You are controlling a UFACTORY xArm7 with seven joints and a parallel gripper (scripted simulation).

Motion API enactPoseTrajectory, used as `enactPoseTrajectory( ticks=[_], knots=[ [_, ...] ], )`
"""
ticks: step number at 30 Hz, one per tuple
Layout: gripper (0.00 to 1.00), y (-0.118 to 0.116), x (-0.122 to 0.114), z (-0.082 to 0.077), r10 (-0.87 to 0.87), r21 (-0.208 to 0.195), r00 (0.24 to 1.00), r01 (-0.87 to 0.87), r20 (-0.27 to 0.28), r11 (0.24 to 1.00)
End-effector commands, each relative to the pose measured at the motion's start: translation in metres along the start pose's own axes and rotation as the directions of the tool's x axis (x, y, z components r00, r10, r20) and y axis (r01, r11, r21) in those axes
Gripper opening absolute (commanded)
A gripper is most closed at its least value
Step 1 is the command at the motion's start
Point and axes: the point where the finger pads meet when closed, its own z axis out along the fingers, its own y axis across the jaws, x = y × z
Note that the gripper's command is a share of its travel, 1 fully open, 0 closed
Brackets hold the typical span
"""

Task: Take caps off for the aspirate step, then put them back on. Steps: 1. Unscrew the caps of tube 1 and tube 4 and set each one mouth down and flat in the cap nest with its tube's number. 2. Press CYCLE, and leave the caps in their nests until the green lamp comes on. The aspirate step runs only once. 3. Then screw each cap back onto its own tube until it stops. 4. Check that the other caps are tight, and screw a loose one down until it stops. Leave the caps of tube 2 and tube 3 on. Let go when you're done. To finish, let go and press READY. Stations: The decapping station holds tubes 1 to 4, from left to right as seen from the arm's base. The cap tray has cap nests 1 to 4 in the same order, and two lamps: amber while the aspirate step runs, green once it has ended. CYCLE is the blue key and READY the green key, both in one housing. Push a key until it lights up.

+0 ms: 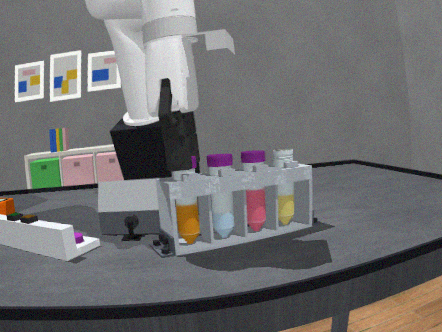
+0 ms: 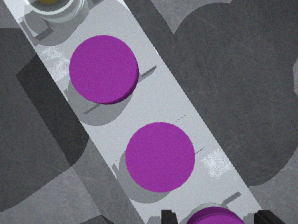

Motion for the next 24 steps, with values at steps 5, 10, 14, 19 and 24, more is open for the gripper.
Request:
enactPoseTrajectory(
  ticks=[5, 10, 14, 19, 24],
  knots=[
    [0.46, 0.0016, 0.0013, -0.0011, 0.202, -0.068, 0.979, -0.199, 0.036, 0.978],
    [0.00, 0.0016, 0.0013, -0.0011, 0.202, -0.068, 0.979, -0.199, 0.036, 0.978],
    [0.00, 0.0016, 0.0013, -0.0011, 0.202, -0.068, 0.979, -0.199, 0.036, 0.978],
    [0.00, 0.0016, 0.0013, -0.0011, 0.202, -0.068, 0.979, -0.199, 0.036, 0.978],
    [0.00, 0.0016, 0.0013, -0.0011, 0.202, -0.068, 0.979, -0.199, 0.036, 0.978]
  ],
)
